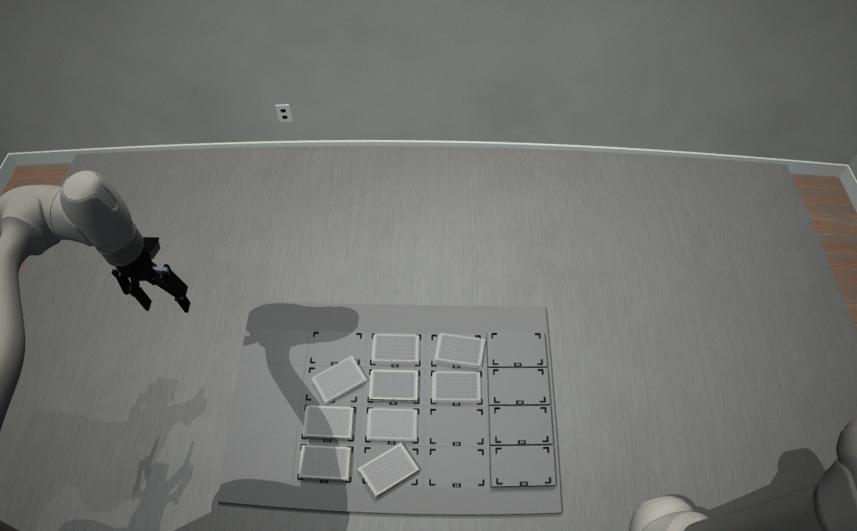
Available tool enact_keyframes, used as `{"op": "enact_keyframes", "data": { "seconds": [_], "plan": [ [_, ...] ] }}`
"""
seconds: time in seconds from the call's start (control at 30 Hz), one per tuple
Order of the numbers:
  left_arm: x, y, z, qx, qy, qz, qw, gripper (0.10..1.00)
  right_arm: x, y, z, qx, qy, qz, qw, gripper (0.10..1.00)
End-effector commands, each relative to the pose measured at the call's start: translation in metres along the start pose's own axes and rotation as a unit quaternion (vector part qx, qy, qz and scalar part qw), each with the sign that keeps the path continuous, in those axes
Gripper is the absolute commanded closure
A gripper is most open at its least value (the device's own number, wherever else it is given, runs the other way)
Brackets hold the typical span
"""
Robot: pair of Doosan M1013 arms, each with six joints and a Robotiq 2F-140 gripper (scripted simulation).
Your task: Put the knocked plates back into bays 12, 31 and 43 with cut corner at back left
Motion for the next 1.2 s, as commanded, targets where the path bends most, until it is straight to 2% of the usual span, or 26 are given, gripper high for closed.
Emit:
{"op": "enact_keyframes", "data": {
  "seconds": [0.0,0.13,0.2,0.5,0.97,1.17],
  "plan": [
    [0.000,0.001,0.000,0.000,0.000,0.001,1.000,0.400,0.002,0.001,0.014,0.000,0.000,0.001,1.000,0.098],
    [0.000,0.001,0.000,0.000,0.000,0.001,1.000,0.400,0.003,0.001,0.033,0.000,-0.043,0.001,0.999,0.098],
    [0.000,0.001,0.000,0.000,0.000,0.001,1.000,0.400,0.003,0.001,0.033,0.000,-0.043,0.001,0.999,0.098],
    [0.000,0.001,0.000,0.000,0.000,0.001,1.000,0.400,0.005,0.001,0.078,0.000,-0.043,0.001,0.999,0.098],
    [0.000,0.001,0.000,0.000,0.000,0.001,1.000,0.400,0.005,0.001,0.079,0.000,-0.043,0.001,0.999,0.098],
    [0.010,-0.007,0.027,0.000,-0.078,0.001,0.997,0.400,0.005,0.001,0.079,0.000,-0.043,0.001,0.999,0.098]
  ]
}}
Point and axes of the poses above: on each arm, the point where the finger pads meet when closed, its own y axis back along the fingers, its own z axis across the jaws, x = y × z, the point moved 2 cm from there along y, back along the fingers, and after that the axes turned 4 degrees about -y, right-handed, at the moved point
